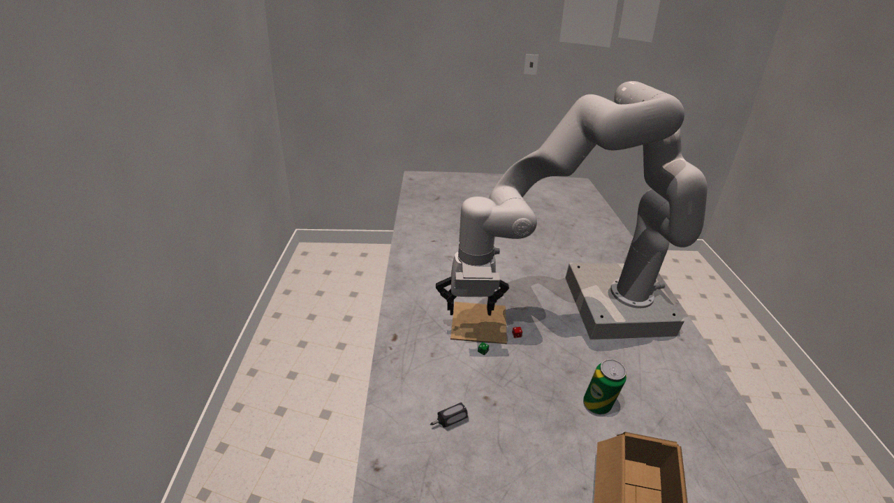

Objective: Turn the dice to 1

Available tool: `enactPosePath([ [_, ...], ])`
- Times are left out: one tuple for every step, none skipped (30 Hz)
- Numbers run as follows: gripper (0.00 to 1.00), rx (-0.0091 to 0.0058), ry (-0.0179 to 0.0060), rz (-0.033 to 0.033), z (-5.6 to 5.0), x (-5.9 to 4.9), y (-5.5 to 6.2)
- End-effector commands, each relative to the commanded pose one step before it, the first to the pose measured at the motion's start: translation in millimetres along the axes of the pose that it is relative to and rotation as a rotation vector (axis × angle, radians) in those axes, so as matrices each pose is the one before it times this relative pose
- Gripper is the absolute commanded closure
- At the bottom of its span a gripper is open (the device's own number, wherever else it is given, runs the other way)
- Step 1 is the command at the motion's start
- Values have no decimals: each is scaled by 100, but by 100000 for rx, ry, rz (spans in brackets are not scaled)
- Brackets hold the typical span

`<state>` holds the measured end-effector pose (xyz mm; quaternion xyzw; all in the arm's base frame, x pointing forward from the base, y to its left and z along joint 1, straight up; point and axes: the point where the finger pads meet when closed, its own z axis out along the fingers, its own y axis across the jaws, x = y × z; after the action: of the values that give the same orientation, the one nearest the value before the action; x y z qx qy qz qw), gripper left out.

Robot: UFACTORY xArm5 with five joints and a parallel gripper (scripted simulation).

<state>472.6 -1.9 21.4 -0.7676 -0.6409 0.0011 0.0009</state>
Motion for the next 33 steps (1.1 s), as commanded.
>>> enactPosePath([
  [0,-497,90,-1,-4442,27,127],
  [0,0,0,0,-768,0,-1],
  [0,0,0,0,-698,1,0],
  [0,0,0,0,-614,0,0],
  [0,0,0,0,-517,0,0],
  [0,0,0,0,-412,0,0],
  [0,0,0,0,-306,0,0],
  [0,0,0,0,-205,0,0],
  [0,0,0,0,0,0,0],
  [0,0,0,0,0,0,0],
  [0,0,0,0,-116,0,0],
  [0,0,0,0,-46,0,0],
  [0,0,0,0,-7,0,0],
  [0,0,0,0,0,0,0],
  [0,0,0,0,0,0,0],
  [0,0,0,0,0,0,0],
  [0,0,0,0,0,0,0],
  [0,0,0,0,0,0,0],
  [0,0,0,0,0,0,0],
  [0,0,-1,525,5,-181,-19],
  [0,-2,-5,3027,32,-1037,-116],
  [0,-4,-10,6450,72,-2189,-259],
  [0,-6,-12,7692,95,-2580,-283],
  [0,-1,-2,1109,14,-370,-25],
  [0,0,-1,666,9,-222,-14],
  [0,0,0,0,0,0,0],
  [0,0,0,0,0,0,0],
  [0,-8,-16,10672,150,-3510,-356],
  [0,0,-1,525,8,-172,-7],
  [0,0,0,0,0,0,0],
  [0,-5,-9,6123,95,-1987,-119],
  [0,-2,-4,2854,47,-919,-31],
  [0,-2,-3,2220,37,-712,-18],
])
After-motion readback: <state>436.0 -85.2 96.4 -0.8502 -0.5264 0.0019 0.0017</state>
